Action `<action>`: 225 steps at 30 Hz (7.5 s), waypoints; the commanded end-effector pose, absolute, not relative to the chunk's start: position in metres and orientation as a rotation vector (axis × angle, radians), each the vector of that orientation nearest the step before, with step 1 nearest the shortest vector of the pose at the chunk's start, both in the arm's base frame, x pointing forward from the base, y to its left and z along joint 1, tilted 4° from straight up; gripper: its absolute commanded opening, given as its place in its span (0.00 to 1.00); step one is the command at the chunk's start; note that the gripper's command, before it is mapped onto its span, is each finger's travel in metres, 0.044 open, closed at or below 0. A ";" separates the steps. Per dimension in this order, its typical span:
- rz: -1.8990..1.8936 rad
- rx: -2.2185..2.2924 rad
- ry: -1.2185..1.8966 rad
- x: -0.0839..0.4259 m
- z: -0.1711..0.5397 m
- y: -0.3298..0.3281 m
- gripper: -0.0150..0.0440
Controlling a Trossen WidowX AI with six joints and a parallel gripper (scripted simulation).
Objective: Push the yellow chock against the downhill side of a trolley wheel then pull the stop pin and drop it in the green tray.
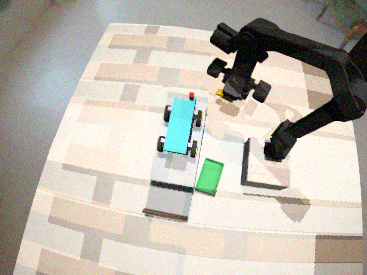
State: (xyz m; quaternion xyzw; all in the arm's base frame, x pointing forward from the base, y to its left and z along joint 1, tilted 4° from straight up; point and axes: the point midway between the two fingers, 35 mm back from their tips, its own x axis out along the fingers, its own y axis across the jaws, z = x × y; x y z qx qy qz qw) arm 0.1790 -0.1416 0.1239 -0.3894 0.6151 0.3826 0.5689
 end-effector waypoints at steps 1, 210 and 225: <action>0.823 -0.842 1.476 0.179 0.124 -0.141 0.25; -0.115 -0.086 1.610 0.280 0.030 0.121 0.25; -0.110 -0.081 1.609 0.281 0.032 0.115 0.25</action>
